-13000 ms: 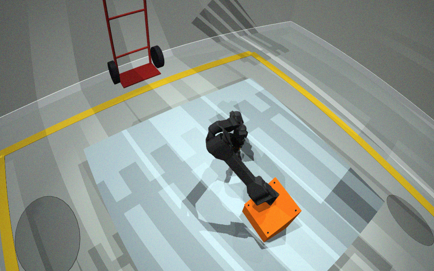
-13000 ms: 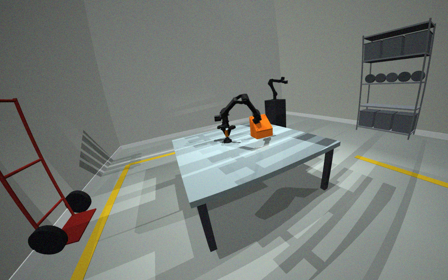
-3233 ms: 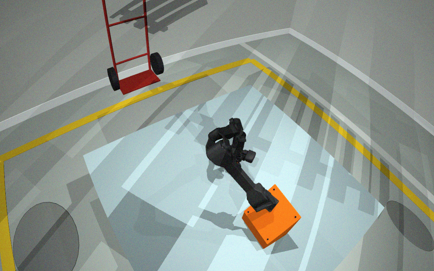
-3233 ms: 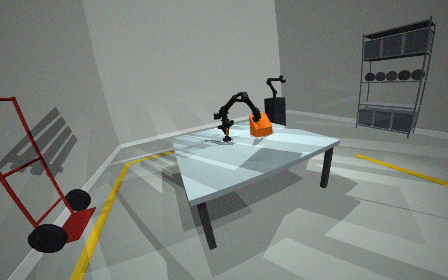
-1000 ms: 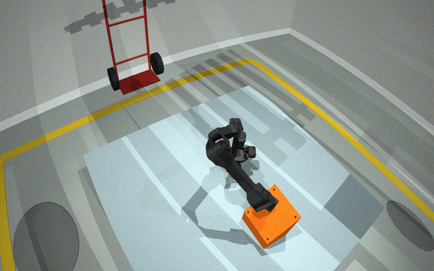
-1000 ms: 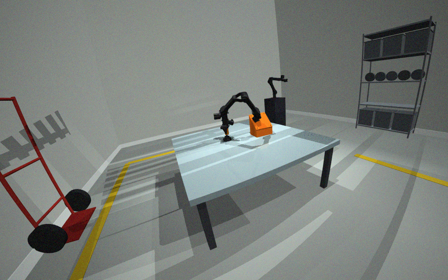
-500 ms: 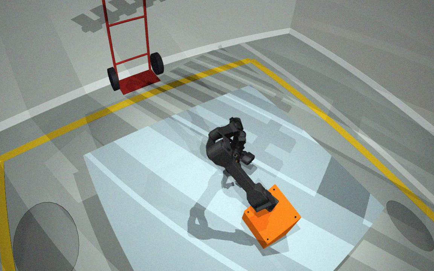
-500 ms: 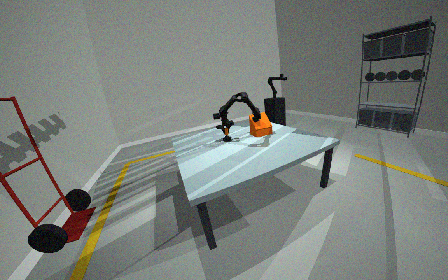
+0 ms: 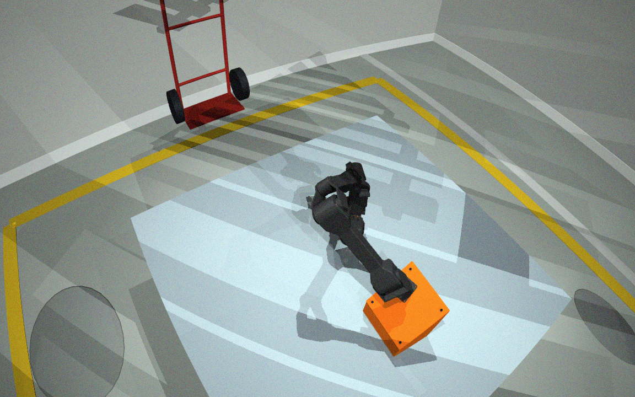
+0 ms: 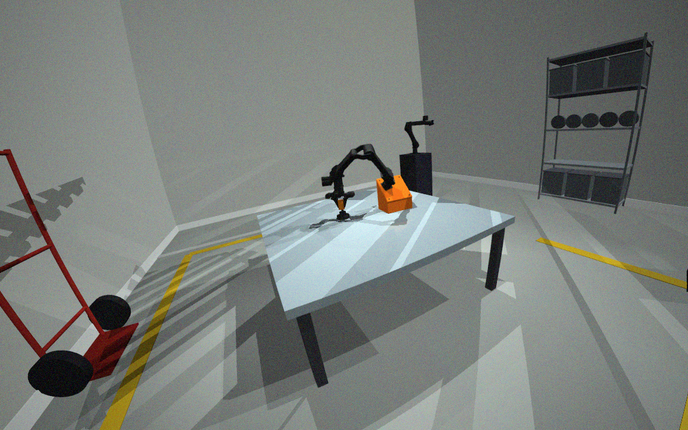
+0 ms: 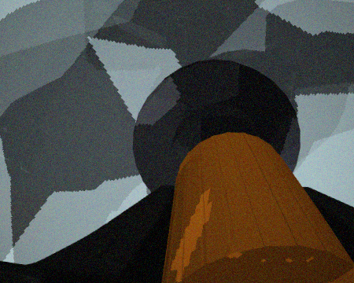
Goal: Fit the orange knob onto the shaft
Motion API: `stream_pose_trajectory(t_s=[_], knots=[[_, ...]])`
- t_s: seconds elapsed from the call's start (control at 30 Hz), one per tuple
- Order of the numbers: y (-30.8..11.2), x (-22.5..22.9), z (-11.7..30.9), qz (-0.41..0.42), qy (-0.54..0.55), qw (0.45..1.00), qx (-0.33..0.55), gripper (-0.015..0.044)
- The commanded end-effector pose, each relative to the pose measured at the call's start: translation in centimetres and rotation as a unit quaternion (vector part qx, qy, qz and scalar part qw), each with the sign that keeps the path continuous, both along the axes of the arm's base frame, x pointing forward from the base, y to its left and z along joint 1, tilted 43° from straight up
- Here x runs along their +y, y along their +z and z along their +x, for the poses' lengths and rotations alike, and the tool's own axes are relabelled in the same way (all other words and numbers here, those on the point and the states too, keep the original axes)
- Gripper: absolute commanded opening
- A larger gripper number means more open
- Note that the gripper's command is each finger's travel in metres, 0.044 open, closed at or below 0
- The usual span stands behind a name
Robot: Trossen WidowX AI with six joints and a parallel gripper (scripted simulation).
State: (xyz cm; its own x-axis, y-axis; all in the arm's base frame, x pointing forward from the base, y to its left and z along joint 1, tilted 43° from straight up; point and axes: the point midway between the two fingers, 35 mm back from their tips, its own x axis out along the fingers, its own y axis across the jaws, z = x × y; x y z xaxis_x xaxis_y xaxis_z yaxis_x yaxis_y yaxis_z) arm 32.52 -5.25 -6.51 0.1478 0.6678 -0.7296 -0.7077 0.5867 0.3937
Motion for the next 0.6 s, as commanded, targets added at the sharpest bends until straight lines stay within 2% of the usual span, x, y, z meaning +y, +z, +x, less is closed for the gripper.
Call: stream_pose_trajectory(t_s=[0.0,0.13,0.3,0.4,0.57], knots=[[0.14,-0.16,0.11,0.024,-0.125,0.986,0.11,0.0],[0.18,-0.12,0.02,0.044,-0.223,0.953,0.201,0.0],[0.22,-0.04,-0.13,0.069,-0.341,0.886,0.308,0.0],[0.24,0.07,-0.34,0.075,-0.372,0.862,0.336,0.0],[0.3,0.17,-0.59,0.076,-0.374,0.86,0.338,0.0]])
